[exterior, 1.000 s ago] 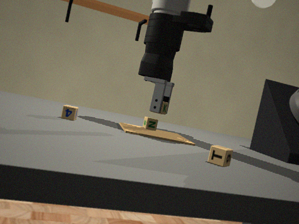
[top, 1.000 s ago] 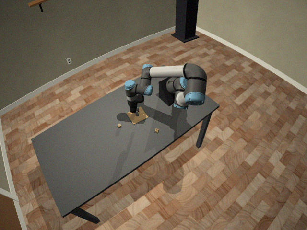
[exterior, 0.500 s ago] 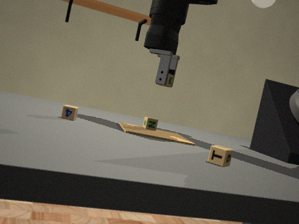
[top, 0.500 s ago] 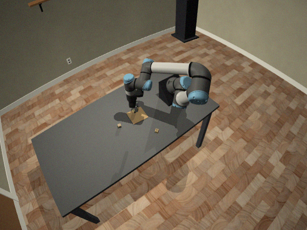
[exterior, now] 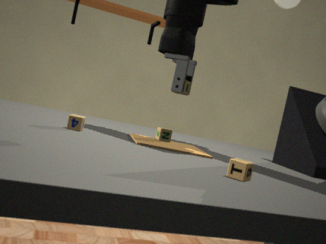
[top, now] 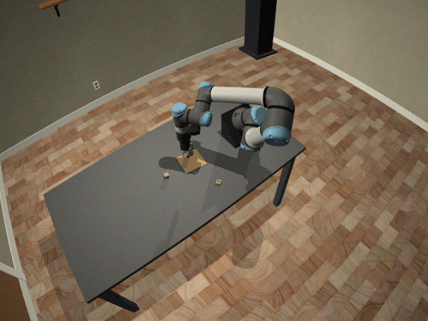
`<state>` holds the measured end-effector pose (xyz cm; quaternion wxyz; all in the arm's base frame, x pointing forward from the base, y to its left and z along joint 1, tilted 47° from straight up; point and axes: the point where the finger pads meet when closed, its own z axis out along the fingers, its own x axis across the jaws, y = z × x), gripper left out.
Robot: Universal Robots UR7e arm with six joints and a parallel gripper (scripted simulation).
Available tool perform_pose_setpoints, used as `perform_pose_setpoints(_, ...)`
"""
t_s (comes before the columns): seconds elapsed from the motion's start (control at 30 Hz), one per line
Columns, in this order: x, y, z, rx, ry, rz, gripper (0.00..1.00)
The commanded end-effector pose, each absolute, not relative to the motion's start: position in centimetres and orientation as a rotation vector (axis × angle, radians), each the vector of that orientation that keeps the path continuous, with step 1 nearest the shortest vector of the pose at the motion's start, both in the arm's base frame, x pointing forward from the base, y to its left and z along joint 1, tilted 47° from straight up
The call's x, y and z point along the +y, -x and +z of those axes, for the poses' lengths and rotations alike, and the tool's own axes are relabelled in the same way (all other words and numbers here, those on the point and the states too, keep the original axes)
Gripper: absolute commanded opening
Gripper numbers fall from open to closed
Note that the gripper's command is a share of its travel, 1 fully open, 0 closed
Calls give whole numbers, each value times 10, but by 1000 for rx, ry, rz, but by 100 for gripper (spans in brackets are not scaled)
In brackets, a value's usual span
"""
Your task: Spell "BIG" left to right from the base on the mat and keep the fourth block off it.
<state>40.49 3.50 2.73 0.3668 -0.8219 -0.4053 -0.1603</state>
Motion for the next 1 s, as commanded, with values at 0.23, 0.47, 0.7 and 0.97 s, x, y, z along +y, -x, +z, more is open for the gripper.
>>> perform_pose_setpoints(0.23, 40, -399, 32, -1344, 1968, -546, 49)
perform_pose_setpoints(0.47, 41, -397, 33, -1521, 1864, -626, 49)
perform_pose_setpoints(0.7, 43, -396, 35, -1655, 1773, -686, 49)
perform_pose_setpoints(0.97, 43, -396, 36, -1774, 1685, -739, 49)
